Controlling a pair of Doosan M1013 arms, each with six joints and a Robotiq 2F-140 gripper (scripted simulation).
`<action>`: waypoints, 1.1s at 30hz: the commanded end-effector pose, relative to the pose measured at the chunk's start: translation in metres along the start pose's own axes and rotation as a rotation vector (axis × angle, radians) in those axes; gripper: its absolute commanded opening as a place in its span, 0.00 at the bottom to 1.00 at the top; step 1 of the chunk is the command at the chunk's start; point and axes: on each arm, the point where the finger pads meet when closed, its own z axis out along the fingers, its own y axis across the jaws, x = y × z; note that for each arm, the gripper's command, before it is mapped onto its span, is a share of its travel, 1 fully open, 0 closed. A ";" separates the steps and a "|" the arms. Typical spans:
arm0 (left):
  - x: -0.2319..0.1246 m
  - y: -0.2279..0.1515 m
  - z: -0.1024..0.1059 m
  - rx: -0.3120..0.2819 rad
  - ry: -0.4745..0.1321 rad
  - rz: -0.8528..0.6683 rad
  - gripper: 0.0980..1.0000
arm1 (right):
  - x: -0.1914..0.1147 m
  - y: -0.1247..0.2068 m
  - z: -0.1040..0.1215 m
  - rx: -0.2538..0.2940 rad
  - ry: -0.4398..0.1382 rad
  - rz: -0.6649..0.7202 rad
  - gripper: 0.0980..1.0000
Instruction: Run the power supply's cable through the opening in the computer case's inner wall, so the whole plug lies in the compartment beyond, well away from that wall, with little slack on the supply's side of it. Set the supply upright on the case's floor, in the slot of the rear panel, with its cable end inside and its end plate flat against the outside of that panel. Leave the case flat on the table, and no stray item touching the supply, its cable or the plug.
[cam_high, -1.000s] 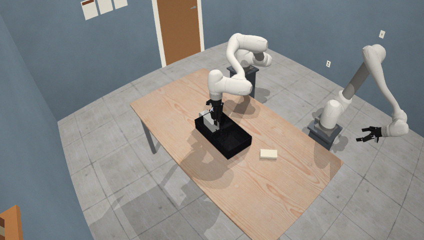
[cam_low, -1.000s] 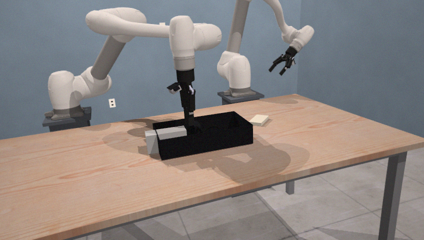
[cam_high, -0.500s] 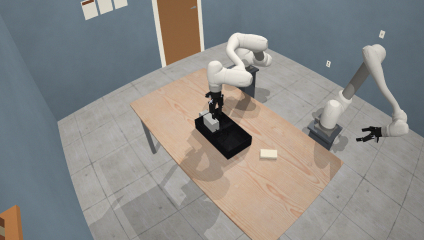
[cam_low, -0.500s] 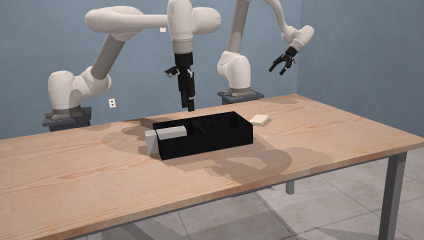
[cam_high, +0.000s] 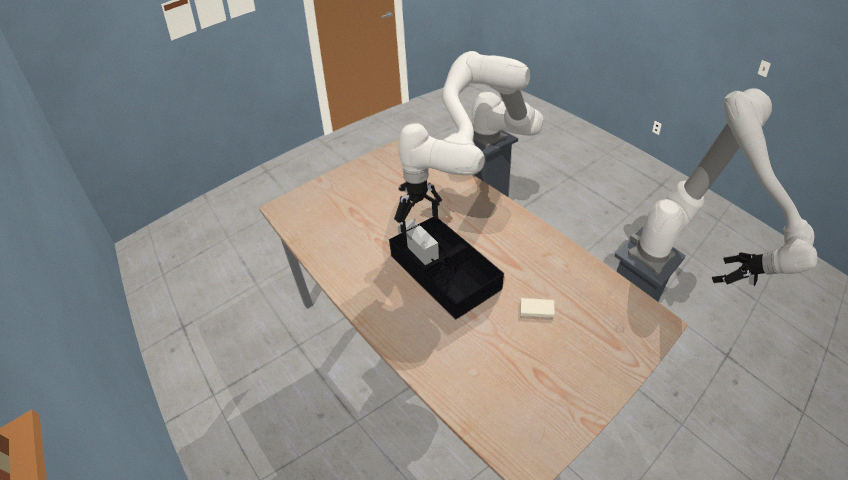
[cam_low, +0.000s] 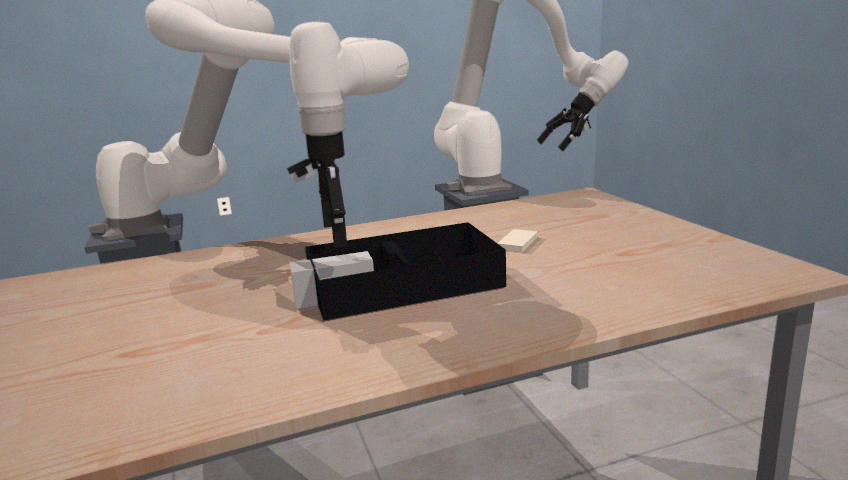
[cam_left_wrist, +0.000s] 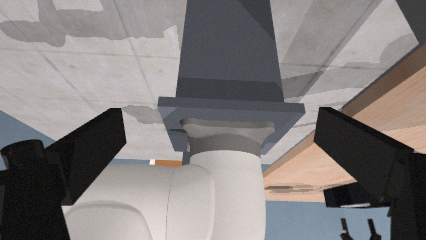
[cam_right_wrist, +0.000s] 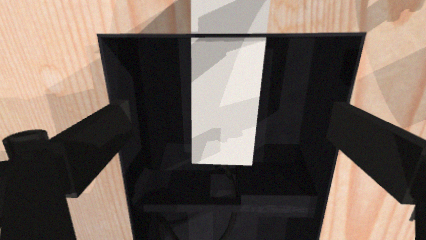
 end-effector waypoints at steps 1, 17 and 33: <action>0.000 0.000 0.000 0.000 0.001 0.000 1.00 | 0.014 0.000 0.006 0.007 -0.005 0.029 1.00; 0.000 0.000 0.000 0.000 0.001 0.000 1.00 | 0.014 -0.001 0.016 0.007 -0.005 0.029 1.00; 0.000 0.000 0.000 0.000 0.001 0.000 1.00 | 0.014 -0.001 0.063 0.007 -0.005 0.029 1.00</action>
